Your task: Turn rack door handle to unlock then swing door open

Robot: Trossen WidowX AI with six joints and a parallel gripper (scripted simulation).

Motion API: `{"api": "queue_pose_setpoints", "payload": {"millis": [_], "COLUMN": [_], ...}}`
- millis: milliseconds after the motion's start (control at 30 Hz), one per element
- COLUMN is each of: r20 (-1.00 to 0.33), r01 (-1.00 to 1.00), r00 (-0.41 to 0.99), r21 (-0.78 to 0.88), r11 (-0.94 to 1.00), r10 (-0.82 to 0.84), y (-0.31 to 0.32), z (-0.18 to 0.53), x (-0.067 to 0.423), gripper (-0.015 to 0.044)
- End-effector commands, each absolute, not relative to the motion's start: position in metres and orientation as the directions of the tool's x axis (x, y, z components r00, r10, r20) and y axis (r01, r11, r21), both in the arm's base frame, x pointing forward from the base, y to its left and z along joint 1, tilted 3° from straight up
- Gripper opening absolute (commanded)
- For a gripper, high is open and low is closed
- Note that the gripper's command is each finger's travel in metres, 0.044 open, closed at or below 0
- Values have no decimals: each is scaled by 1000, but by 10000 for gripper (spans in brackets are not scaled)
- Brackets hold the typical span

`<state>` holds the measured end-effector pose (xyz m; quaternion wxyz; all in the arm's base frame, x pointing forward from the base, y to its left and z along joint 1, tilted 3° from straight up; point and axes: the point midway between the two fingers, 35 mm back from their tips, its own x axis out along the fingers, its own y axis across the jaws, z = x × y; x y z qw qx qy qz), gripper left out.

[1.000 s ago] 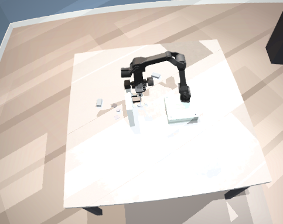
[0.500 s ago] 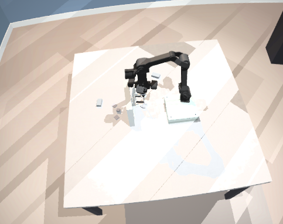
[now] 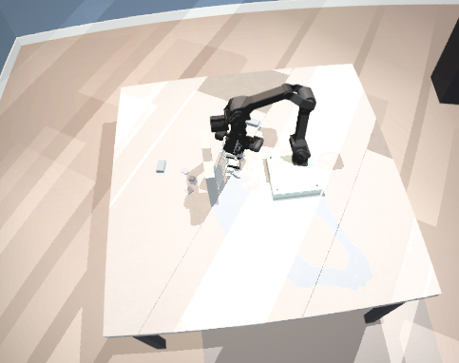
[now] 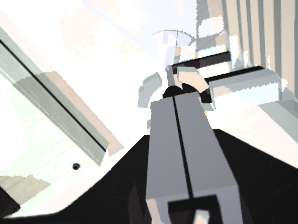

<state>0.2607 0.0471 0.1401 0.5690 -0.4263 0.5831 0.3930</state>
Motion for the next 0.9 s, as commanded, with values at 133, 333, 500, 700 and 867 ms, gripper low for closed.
{"api": "queue_pose_setpoints", "payload": {"millis": [133, 333, 500, 700, 867], "r20": [-999, -999, -999, -999, -999], "r01": [-895, -855, -817, -772, -730], "r00": [22, 21, 20, 19, 18], "r21": [-38, -39, -40, -40, -40], "r11": [444, 517, 575, 635, 682], "r10": [-43, -42, -41, -40, -39], "y": [56, 65, 72, 81, 89], "z": [140, 139, 138, 138, 137], "x": [249, 238, 230, 221, 215], "gripper": [25, 25, 25, 25, 25]}}
